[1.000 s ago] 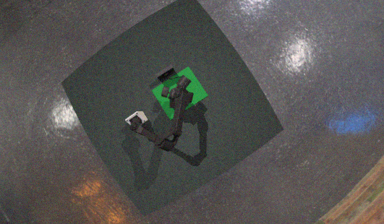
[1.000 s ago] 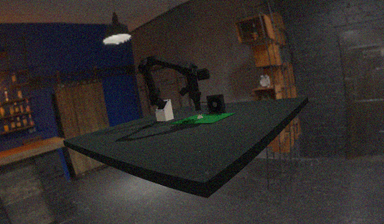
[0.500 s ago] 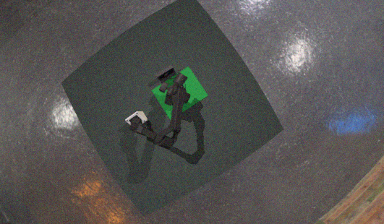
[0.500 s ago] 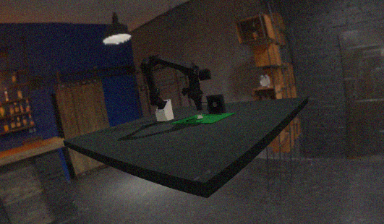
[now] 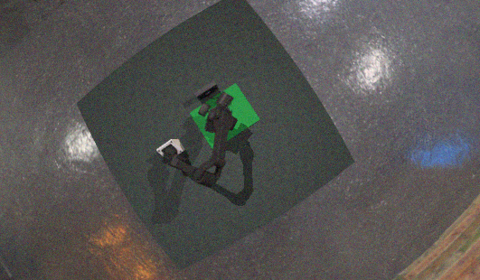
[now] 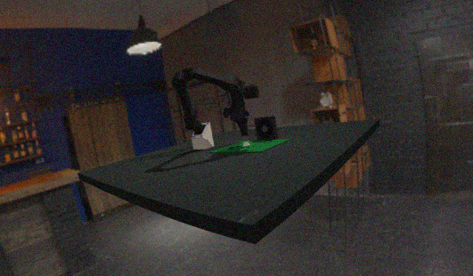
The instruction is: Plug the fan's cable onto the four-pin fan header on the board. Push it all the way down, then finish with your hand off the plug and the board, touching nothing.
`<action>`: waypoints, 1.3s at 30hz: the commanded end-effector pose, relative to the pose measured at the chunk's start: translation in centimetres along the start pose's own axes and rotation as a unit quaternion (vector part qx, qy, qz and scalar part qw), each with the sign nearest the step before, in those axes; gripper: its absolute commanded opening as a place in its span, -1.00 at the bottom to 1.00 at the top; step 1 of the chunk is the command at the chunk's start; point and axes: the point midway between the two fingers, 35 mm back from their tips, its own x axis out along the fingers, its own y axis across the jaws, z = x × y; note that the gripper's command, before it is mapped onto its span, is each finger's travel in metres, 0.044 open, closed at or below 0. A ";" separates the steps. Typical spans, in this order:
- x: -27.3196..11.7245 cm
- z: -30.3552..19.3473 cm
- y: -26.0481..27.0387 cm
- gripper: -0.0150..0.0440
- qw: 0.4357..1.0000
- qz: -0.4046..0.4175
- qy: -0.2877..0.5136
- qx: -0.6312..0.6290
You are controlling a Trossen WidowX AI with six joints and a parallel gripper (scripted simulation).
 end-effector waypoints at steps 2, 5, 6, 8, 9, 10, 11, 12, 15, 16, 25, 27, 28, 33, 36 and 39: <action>0.0 0.1 -0.1 -0.49 1.000 -0.002 0.000 0.002; 1.2 0.1 0.0 -0.49 1.000 -0.002 0.000 0.002; 1.9 0.1 0.0 -0.49 1.000 -0.002 0.000 0.002; 2.2 0.1 0.0 -0.49 1.000 -0.002 0.000 0.002; 2.2 0.1 0.0 -0.49 1.000 -0.002 0.000 0.002; 2.2 0.1 0.0 -0.49 1.000 -0.002 0.000 0.002; 2.2 0.1 0.0 -0.49 1.000 -0.002 0.000 0.002; 2.2 0.1 0.0 -0.49 1.000 -0.002 0.000 0.002; 2.2 0.1 0.0 -0.49 1.000 -0.002 0.000 0.002; 2.2 0.1 0.0 -0.49 1.000 -0.002 0.000 0.002; 2.2 0.1 0.1 -0.49 1.000 -0.002 0.000 -0.003; 2.2 0.1 0.1 -0.49 1.000 -0.002 0.000 -0.003; 2.2 0.1 0.1 -0.49 1.000 -0.002 0.000 -0.003; 2.3 0.1 0.1 -0.49 1.000 -0.002 0.000 -0.003; 2.4 0.1 0.1 -0.49 1.000 -0.002 0.000 -0.003; 2.4 0.1 0.1 -0.49 1.000 -0.002 0.000 -0.003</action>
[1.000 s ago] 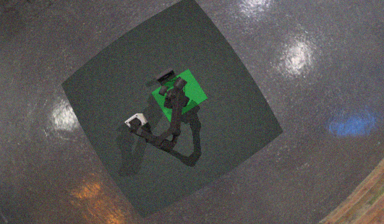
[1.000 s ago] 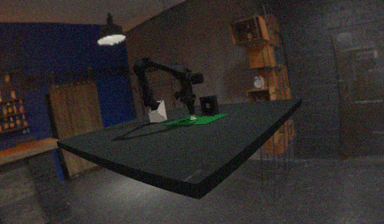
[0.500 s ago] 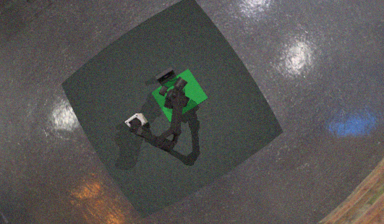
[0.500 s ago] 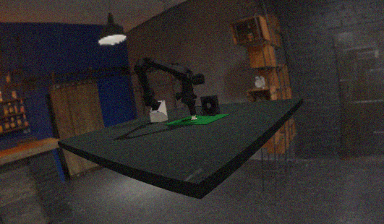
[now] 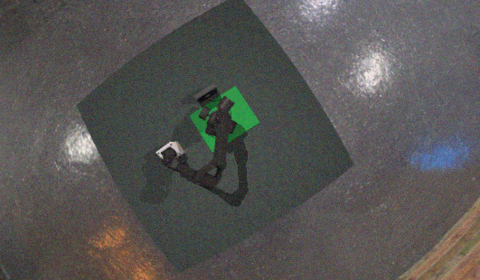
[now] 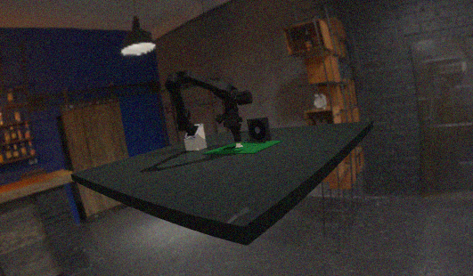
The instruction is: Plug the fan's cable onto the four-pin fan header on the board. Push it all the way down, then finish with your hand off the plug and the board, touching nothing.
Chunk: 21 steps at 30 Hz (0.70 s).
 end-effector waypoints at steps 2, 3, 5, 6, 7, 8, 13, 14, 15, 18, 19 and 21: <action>0.1 0.0 0.0 -0.49 1.000 0.002 0.000 -0.002; 0.2 0.0 0.0 -0.49 1.000 0.002 0.000 -0.002; 0.2 0.0 0.0 -0.49 1.000 0.002 0.000 -0.002; 0.2 0.0 0.0 -0.49 1.000 0.002 0.000 -0.002; 0.3 0.0 0.0 -0.49 1.000 0.002 0.000 -0.002; 0.3 0.0 0.0 -0.49 1.000 0.002 0.000 -0.002; 0.4 0.0 0.0 -0.49 1.000 0.002 0.000 -0.002; 0.4 0.0 0.0 -0.49 1.000 0.002 0.000 -0.002; 0.4 0.0 0.0 -0.49 1.000 0.002 0.000 -0.002; 0.5 0.0 0.0 -0.49 1.000 0.002 0.000 -0.002; 0.5 0.0 0.0 -0.49 1.000 0.002 0.000 -0.002; 0.6 0.0 0.0 -0.49 1.000 0.002 0.000 -0.002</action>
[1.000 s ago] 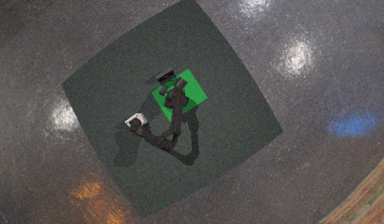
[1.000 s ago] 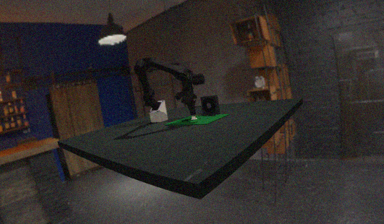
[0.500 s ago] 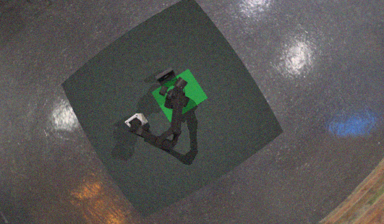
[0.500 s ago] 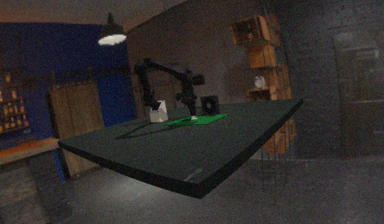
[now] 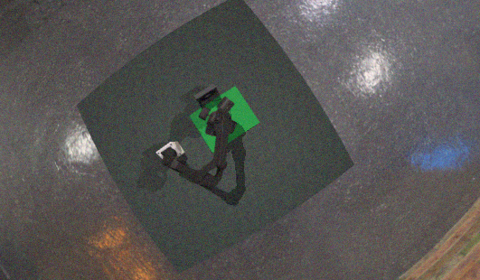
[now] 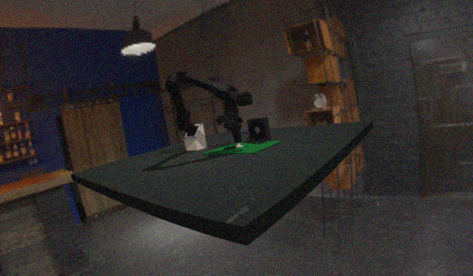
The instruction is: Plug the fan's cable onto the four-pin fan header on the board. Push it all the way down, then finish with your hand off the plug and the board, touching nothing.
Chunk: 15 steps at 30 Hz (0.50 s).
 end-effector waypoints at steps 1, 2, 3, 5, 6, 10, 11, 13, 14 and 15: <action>0.1 0.0 0.1 -0.49 1.000 0.002 0.000 -0.002; 0.1 0.0 0.1 -0.49 1.000 0.002 0.000 -0.002; 0.1 0.0 0.1 -0.49 1.000 0.002 0.000 -0.002; 0.2 0.0 0.1 -0.49 1.000 0.002 0.000 -0.002; 0.2 0.0 0.1 -0.49 1.000 0.002 0.000 -0.002; 0.4 0.0 0.1 -0.49 1.000 0.002 0.000 -0.002; 0.5 0.0 0.1 -0.49 1.000 0.002 0.000 -0.002; 0.6 0.0 0.1 -0.49 1.000 0.002 0.000 -0.002; 0.7 0.0 0.1 -0.49 1.000 0.002 0.000 -0.002; 0.8 0.0 0.1 -0.49 1.000 0.002 0.000 -0.002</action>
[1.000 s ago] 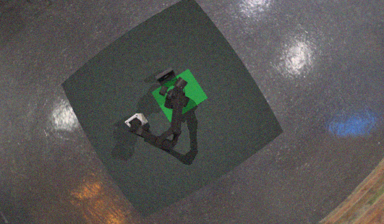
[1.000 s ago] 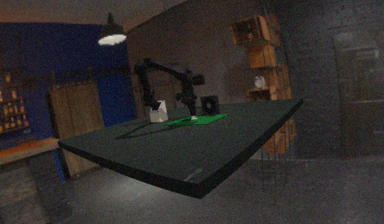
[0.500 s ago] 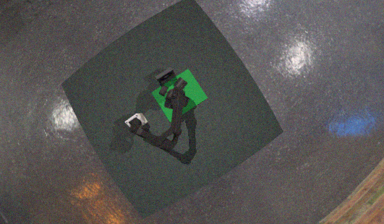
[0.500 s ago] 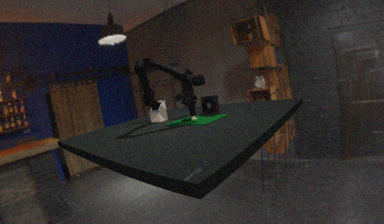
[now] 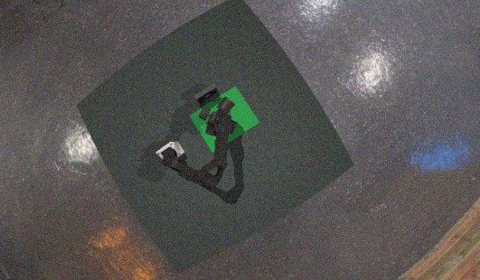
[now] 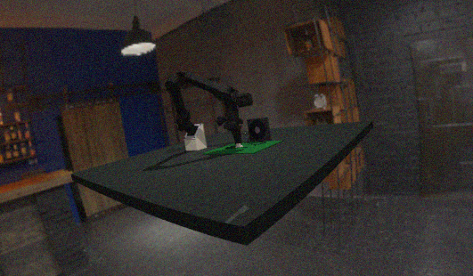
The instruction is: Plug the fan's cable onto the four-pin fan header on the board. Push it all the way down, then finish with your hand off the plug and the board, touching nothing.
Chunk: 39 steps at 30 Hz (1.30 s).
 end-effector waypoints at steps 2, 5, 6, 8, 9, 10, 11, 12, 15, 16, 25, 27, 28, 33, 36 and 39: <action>0.4 0.0 0.1 -0.49 1.000 0.002 -0.001 -0.002; 0.6 0.0 0.1 -0.49 1.000 0.002 -0.001 -0.002; 0.7 0.0 0.1 -0.49 1.000 0.002 -0.001 -0.002; 0.8 0.0 0.1 -0.49 1.000 0.002 -0.001 -0.002; 0.9 0.0 0.1 -0.49 1.000 0.002 -0.001 -0.002; 0.9 0.0 0.1 -0.49 1.000 0.002 -0.001 -0.002; 1.0 0.0 0.1 -0.49 1.000 0.002 -0.001 -0.002; 1.1 0.0 0.1 -0.49 1.000 0.002 -0.001 -0.002; 1.2 0.0 0.1 -0.49 1.000 0.002 -0.001 -0.002; 1.2 0.0 0.1 -0.49 1.000 0.002 -0.001 -0.002; 1.0 0.0 -0.1 0.13 1.000 0.001 0.000 -0.002; 1.0 0.0 -0.1 0.31 1.000 0.001 0.000 -0.002; 1.0 0.0 -0.1 0.39 1.000 0.001 0.000 -0.002; -1.7 -0.2 -0.1 0.39 1.000 0.000 0.000 -0.002; -4.5 0.0 -0.1 0.39 1.000 0.001 -0.001 -0.002; -4.5 0.0 -0.1 0.39 1.000 0.001 -0.001 -0.002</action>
